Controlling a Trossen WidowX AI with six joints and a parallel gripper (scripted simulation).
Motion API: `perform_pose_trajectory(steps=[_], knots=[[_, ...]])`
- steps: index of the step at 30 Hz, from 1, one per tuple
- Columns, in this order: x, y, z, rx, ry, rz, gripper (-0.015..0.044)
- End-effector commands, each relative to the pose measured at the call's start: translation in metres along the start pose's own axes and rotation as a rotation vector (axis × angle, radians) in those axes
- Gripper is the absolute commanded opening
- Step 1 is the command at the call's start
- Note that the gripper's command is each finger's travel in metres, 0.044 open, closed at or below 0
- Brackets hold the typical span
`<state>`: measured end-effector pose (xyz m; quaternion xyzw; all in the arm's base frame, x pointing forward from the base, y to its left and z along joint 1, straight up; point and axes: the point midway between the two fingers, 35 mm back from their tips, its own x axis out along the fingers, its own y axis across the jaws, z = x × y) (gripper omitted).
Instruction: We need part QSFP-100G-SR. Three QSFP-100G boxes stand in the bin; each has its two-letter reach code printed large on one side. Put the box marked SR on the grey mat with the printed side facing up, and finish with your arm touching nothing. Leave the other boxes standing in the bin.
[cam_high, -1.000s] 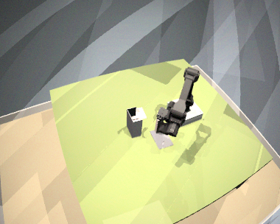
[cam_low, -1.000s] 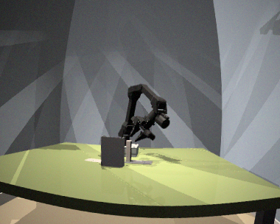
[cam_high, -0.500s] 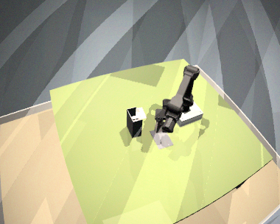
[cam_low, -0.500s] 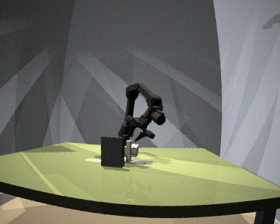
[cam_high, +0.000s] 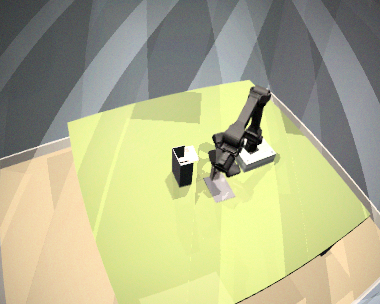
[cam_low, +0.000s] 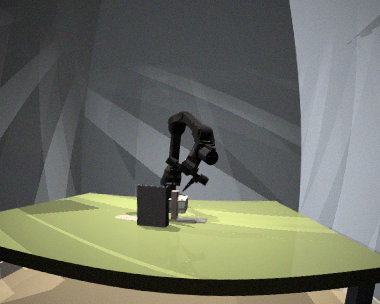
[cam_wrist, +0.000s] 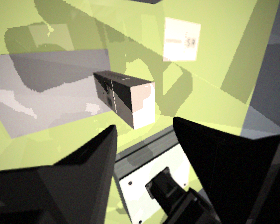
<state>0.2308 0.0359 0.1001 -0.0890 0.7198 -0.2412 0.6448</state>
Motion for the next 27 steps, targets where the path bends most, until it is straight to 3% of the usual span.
perform_pose_trajectory(steps=[1, 27], knots=[[0.000, -0.001, 0.000, -0.079, 0.005, 0.030, 0.0237], [-0.002, -0.014, 0.003, -0.689, -0.067, 0.226, 0.0237]])
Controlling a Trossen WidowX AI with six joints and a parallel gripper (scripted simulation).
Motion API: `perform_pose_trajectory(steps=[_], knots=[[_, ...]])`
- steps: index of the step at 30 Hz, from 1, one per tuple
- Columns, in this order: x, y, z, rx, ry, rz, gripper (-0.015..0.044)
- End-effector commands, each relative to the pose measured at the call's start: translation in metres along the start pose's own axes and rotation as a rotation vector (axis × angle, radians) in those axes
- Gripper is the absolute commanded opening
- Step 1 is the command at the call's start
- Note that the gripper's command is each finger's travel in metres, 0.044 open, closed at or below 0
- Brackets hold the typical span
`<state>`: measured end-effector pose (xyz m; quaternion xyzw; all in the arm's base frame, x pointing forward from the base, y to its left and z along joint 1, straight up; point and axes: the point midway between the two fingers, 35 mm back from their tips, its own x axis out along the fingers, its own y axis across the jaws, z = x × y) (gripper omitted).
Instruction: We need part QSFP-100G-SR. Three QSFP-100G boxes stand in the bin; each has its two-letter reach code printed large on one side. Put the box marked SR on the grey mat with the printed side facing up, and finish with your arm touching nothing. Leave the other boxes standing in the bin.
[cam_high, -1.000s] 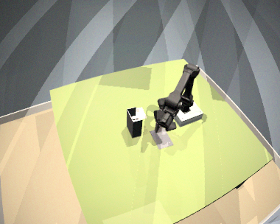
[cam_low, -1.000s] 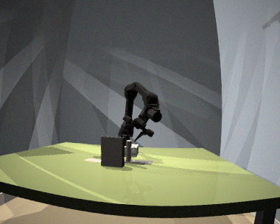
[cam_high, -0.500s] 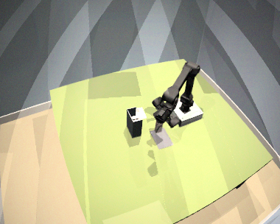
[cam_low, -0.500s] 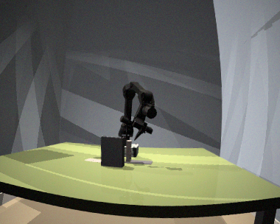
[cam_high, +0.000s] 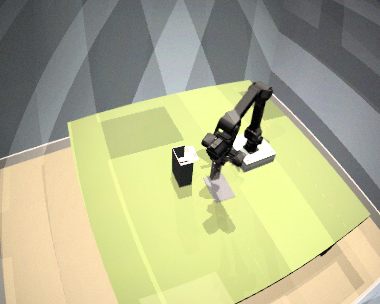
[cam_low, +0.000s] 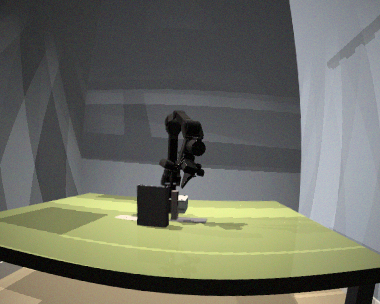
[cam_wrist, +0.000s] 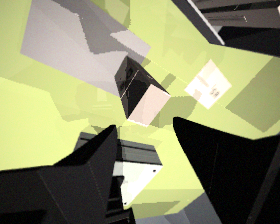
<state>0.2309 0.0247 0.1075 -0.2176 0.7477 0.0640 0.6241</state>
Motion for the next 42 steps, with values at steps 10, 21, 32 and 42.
perform_pose_trajectory(steps=[10, 21, 32, 42], knots=[[-0.003, -0.005, -0.002, -0.296, -0.080, 0.058, 0.0237], [-0.007, -0.010, -0.003, -0.560, -0.167, 0.078, 0.0237], [-0.012, -0.016, -0.005, -0.825, -0.264, 0.065, 0.0237], [-0.012, -0.017, -0.005, -0.909, -0.296, 0.053, 0.0237]])
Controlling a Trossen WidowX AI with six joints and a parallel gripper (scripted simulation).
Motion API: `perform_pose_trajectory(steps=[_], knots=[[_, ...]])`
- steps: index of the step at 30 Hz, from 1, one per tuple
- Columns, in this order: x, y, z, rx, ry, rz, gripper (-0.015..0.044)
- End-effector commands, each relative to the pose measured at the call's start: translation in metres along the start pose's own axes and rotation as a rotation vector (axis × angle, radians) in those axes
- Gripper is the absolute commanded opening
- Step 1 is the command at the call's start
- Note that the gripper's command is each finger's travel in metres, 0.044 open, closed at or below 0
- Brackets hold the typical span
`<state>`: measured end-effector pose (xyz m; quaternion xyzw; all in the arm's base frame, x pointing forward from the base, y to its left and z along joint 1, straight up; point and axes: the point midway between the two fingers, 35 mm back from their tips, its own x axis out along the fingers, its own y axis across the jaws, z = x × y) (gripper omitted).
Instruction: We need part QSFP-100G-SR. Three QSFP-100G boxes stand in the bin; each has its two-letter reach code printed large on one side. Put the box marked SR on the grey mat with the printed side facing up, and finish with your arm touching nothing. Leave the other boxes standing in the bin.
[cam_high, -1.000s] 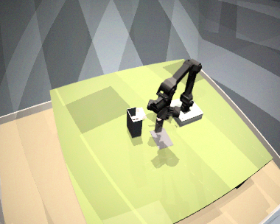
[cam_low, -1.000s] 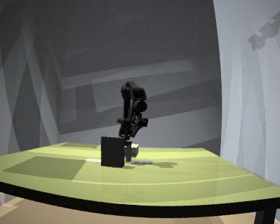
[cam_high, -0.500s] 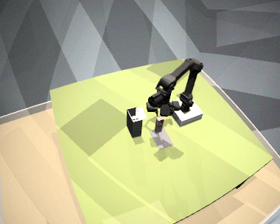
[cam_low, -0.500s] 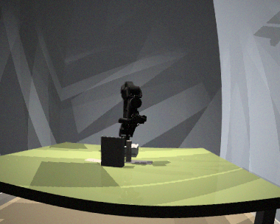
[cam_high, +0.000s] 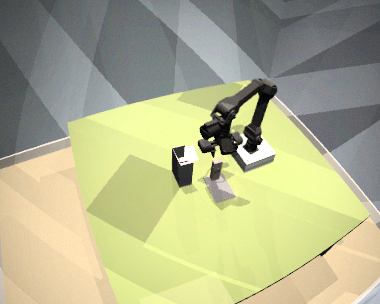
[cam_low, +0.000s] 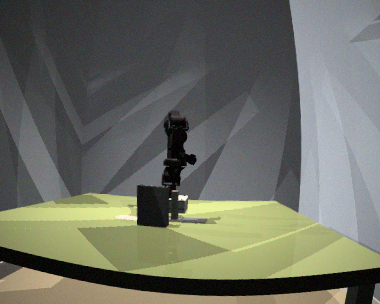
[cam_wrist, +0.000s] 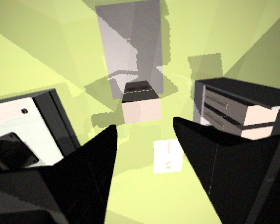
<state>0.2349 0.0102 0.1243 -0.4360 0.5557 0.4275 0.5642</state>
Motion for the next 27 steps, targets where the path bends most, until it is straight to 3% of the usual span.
perform_pose_trajectory(steps=[1, 27], knots=[[0.002, 0.000, 0.000, -0.009, -0.005, -0.001, 0.0237], [0.037, 0.000, 0.000, -0.006, -0.002, -0.001, 0.0231]])
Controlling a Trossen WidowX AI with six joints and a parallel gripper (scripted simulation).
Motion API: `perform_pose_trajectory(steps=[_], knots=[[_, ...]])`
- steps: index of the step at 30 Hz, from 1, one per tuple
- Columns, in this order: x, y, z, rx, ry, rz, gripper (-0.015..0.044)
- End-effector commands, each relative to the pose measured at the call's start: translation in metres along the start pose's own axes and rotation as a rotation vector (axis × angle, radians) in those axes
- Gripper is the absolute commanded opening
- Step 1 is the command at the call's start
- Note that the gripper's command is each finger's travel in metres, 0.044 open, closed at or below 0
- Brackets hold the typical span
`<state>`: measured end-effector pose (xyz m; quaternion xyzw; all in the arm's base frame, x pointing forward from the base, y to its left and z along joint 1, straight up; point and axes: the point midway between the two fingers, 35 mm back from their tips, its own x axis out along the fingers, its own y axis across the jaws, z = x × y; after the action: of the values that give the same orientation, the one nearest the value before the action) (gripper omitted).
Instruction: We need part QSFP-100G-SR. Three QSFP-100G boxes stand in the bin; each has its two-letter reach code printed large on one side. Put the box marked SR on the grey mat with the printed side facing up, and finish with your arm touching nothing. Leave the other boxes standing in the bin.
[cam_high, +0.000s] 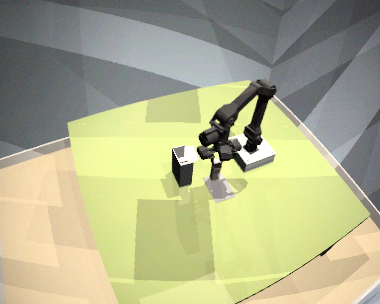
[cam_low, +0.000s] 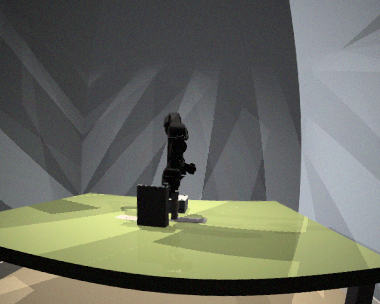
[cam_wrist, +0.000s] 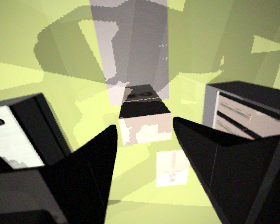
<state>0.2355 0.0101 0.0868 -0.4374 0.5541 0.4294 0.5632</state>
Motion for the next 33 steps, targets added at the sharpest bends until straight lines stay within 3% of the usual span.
perform_pose_trajectory(steps=[1, 12, 23, 33], knots=[[-0.001, 0.000, 0.000, 0.000, 0.000, -0.001, 0.0224], [-0.001, 0.000, 0.000, 0.000, 0.000, -0.001, 0.0153], [0.000, 0.001, 0.000, 0.000, -0.002, -0.009, 0.0153], [0.000, 0.017, 0.001, -0.001, -0.003, -0.120, 0.0153]])
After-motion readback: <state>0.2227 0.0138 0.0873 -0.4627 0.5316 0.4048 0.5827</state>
